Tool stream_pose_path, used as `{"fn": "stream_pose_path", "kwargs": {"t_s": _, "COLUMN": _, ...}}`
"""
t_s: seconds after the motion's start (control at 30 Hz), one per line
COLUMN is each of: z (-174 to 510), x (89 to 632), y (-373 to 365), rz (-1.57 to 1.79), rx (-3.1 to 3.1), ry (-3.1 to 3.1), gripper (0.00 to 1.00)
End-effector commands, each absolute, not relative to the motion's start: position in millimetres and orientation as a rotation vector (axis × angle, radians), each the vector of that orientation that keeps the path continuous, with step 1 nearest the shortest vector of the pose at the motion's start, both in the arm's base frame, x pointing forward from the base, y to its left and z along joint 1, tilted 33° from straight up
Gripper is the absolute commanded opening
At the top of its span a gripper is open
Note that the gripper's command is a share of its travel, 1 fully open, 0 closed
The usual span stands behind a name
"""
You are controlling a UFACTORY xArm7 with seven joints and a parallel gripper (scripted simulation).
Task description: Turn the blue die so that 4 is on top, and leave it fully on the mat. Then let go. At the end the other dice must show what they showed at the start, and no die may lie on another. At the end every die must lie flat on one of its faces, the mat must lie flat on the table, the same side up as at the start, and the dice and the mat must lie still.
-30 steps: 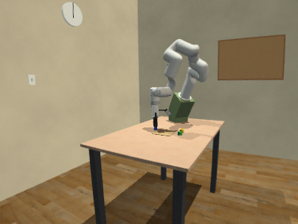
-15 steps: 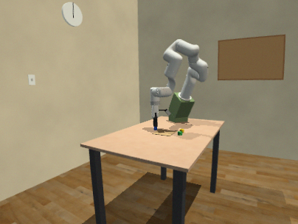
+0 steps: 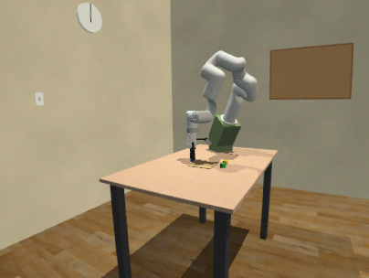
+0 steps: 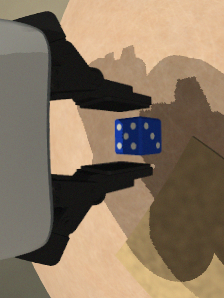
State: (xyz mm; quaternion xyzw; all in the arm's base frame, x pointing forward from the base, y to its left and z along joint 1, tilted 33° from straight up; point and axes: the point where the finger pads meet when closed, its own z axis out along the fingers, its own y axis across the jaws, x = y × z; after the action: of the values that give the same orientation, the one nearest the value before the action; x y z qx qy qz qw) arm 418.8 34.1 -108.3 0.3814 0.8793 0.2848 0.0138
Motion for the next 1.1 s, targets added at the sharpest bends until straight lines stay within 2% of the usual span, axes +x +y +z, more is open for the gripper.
{"fn": "stream_pose_path", "kwargs": {"t_s": 0.0, "z": -113.6, "x": 421.6, "y": 35.8, "rz": 0.885, "rx": 1.189, "ry": 2.735, "gripper": 0.42}}
{"fn": "stream_pose_path", "kwargs": {"t_s": 1.07, "z": -118.7, "x": 423.1, "y": 38.8, "rz": 0.885, "rx": 1.189, "ry": 2.735, "gripper": 0.42}}
